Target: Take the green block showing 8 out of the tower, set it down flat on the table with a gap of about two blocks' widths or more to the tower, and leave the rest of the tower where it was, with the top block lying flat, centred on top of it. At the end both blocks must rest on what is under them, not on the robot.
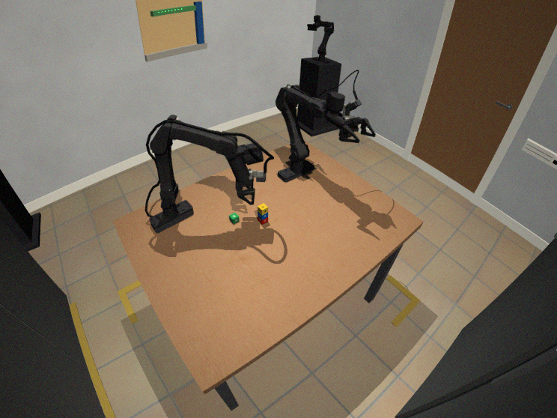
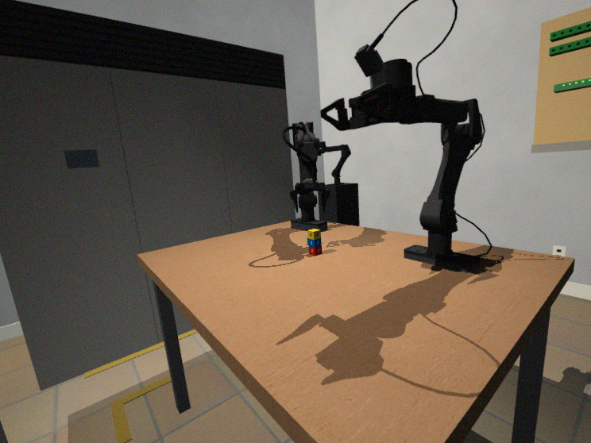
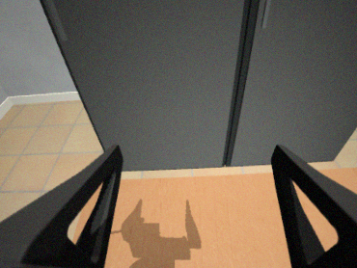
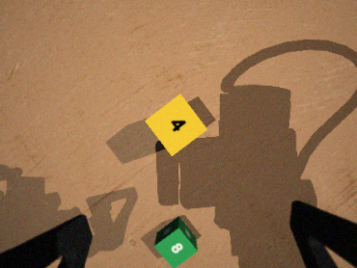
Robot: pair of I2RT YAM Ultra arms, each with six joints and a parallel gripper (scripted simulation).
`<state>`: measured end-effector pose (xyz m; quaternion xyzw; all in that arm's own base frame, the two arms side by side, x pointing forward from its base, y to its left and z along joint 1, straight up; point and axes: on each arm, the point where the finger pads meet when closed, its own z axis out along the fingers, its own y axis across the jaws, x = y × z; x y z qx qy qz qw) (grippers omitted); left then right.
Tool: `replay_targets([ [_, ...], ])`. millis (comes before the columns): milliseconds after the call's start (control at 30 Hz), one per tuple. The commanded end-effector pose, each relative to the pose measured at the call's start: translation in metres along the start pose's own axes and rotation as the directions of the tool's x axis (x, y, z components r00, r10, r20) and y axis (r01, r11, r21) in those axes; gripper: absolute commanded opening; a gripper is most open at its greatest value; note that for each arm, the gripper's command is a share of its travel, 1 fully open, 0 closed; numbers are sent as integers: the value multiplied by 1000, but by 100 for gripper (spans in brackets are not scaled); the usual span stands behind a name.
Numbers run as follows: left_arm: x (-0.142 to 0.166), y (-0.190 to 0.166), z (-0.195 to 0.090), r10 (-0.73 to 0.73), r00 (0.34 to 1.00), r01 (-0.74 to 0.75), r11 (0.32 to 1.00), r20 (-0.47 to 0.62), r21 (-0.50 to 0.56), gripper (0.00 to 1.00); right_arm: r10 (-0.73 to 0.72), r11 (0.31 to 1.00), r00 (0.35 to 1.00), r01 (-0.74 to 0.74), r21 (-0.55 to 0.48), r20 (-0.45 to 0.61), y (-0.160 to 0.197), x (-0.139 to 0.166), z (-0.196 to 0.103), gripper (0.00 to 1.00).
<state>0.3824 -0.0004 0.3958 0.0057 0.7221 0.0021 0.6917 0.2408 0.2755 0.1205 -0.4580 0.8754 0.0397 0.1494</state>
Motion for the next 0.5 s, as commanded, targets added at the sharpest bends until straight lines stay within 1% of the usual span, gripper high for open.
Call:
replay_targets([
  [0,-16,4,-2,-11,998,11,1000,55,-10,100,-1,1000,999,1,8,47,1,-13,-13,100],
  [467,-15,2,-2,-11,999,11,1000,52,-5,100,-1,1000,999,1,4,39,0,-10,-10,100],
])
